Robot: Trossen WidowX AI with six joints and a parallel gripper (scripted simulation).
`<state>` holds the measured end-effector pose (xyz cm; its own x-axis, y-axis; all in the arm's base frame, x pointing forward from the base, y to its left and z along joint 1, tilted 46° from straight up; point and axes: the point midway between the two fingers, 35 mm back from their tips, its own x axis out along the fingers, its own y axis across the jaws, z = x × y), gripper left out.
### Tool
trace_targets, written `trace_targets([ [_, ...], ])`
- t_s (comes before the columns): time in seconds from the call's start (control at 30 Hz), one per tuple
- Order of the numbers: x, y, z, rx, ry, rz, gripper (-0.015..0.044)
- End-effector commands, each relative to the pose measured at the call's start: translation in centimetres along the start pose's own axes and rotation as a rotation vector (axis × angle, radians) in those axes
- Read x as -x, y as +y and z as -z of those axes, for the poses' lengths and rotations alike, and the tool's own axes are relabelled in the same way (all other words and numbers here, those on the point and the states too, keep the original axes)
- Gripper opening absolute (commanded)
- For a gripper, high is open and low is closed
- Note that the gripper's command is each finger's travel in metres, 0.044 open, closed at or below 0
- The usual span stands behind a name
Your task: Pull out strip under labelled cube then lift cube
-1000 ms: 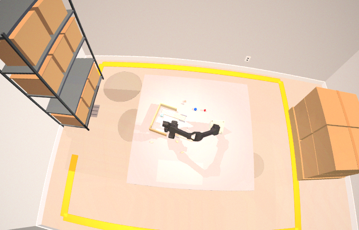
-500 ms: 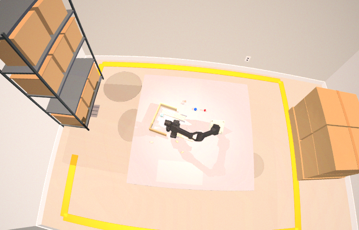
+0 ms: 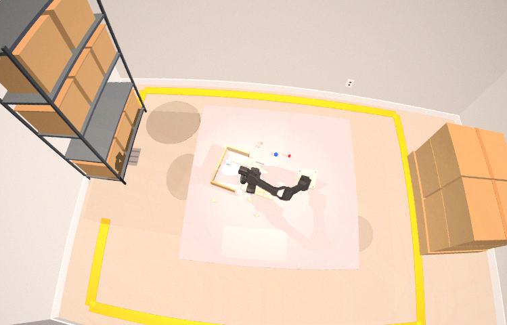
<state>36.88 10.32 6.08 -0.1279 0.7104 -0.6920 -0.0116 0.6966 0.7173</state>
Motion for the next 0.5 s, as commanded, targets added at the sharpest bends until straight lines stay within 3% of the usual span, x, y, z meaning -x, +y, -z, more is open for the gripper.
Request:
trace_targets([
  [0.0,0.3,-0.5,1.2,0.003,-0.001,0.007,0.0],
  [0.47,0.3,-2.0,6.0,0.002,0.001,0.008,0.0],
])
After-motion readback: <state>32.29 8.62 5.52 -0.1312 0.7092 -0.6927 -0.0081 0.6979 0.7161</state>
